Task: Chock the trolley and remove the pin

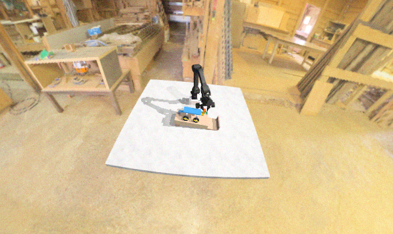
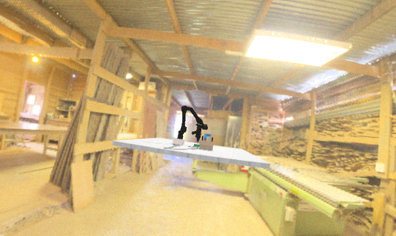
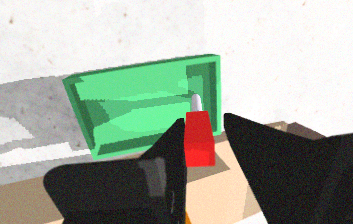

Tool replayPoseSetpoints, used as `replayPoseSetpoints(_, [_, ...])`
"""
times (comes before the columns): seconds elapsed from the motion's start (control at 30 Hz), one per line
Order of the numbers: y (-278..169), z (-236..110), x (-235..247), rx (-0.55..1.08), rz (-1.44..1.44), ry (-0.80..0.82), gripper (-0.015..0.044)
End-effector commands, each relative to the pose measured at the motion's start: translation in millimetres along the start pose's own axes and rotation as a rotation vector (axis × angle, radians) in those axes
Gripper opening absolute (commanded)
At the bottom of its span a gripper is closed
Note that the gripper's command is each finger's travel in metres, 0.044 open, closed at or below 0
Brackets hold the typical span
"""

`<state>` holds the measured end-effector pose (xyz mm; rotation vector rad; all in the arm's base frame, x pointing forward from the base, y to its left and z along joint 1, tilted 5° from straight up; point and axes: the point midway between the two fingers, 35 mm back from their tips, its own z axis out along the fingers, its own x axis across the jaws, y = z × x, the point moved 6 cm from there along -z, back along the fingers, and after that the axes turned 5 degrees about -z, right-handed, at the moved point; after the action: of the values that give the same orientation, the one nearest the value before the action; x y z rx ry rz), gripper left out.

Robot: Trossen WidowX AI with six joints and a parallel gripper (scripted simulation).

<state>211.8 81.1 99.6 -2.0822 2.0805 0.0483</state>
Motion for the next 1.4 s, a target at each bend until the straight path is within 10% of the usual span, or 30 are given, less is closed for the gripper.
replayPoseSetpoints(0.0, [0.0,0.8,2.6,-0.001,0.001,-0.004,0.0190])
replayPoseSetpoints(1.37, [4.4,11.5,32.7,-0.001,0.001,-0.001,0.0190])
